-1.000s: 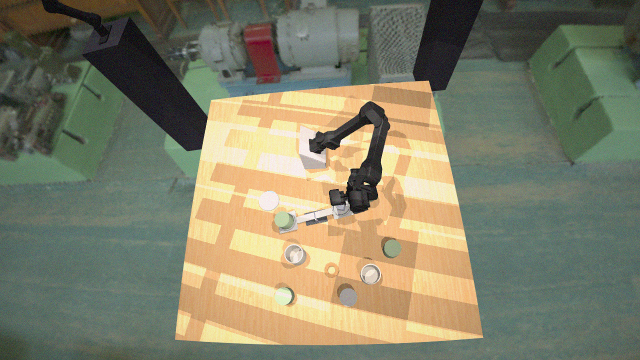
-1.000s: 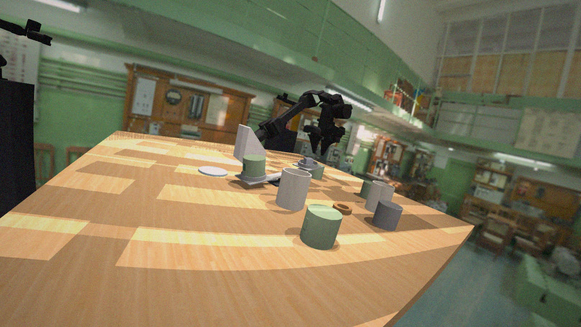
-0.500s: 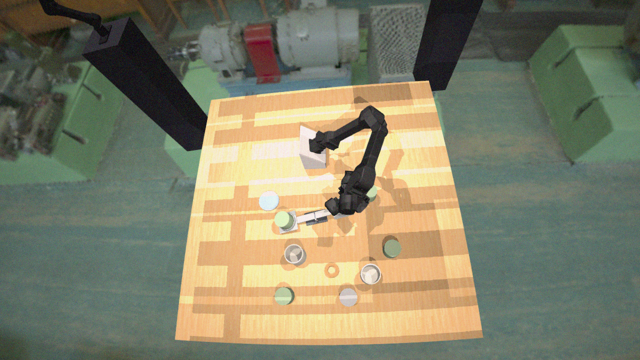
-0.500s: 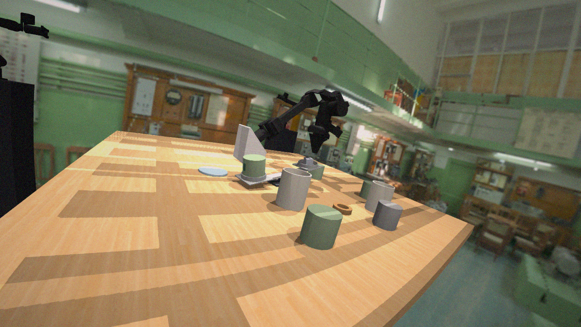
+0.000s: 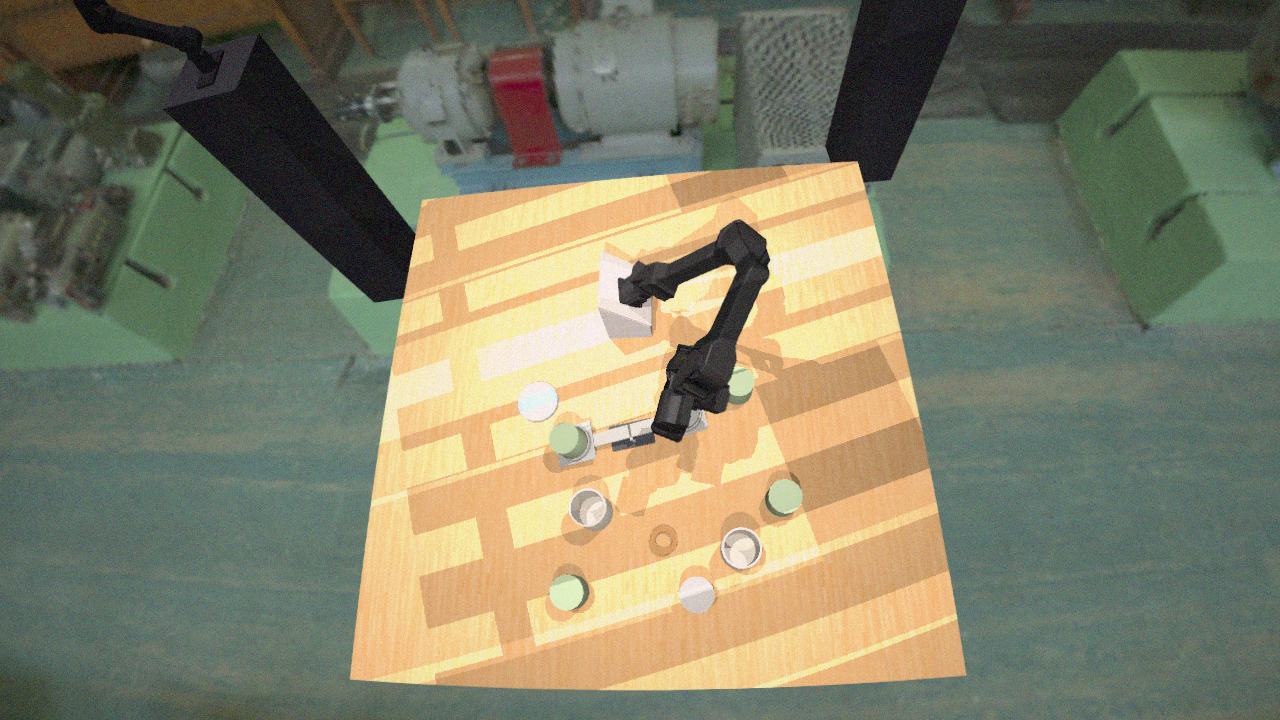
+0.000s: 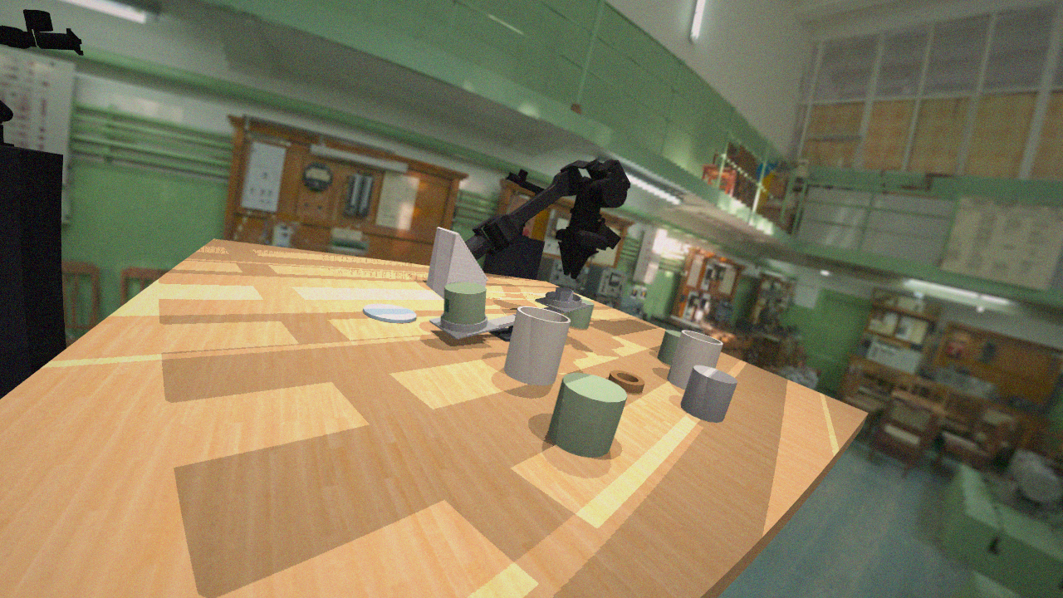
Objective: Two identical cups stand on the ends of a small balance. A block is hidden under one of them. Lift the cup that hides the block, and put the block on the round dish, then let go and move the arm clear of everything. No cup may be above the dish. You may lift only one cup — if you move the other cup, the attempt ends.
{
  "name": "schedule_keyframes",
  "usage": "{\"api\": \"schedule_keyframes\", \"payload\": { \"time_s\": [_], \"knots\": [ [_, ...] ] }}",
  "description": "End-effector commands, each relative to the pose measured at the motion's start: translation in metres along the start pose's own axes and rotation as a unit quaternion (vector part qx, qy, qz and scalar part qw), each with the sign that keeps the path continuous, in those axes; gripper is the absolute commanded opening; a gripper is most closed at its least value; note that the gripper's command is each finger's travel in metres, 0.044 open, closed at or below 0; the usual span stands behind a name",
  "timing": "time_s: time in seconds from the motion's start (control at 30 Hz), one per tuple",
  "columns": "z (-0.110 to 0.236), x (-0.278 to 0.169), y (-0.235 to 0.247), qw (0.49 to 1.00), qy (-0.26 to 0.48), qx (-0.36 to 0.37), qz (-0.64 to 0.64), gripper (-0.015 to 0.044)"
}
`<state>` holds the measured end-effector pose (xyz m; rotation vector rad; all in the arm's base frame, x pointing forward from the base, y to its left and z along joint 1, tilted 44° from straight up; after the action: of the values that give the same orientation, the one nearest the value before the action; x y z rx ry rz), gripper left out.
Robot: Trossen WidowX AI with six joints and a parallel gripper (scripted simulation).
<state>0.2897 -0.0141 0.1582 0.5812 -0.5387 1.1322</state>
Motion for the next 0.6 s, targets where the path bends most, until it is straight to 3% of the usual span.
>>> {"api": "schedule_keyframes", "payload": {
  "time_s": [0.0,0.57],
  "knots": [
    [0.002,-0.005,-0.003,0.998,-0.008,0.005,0.066,0.026],
    [-0.017,-0.005,-0.003,0.998,-0.009,0.005,0.069,0.026]
  ]
}}
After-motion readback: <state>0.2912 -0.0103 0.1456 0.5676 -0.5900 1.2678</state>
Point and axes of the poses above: the point midway between the two fingers, 35 mm back from their tips, its own z axis back along the fingers, its own y axis across the jaws, x = y × z, the point moved 4 cm from there along z, back along the fingers, and after that the axes turned 8 degrees about z, right-handed, at the moved point
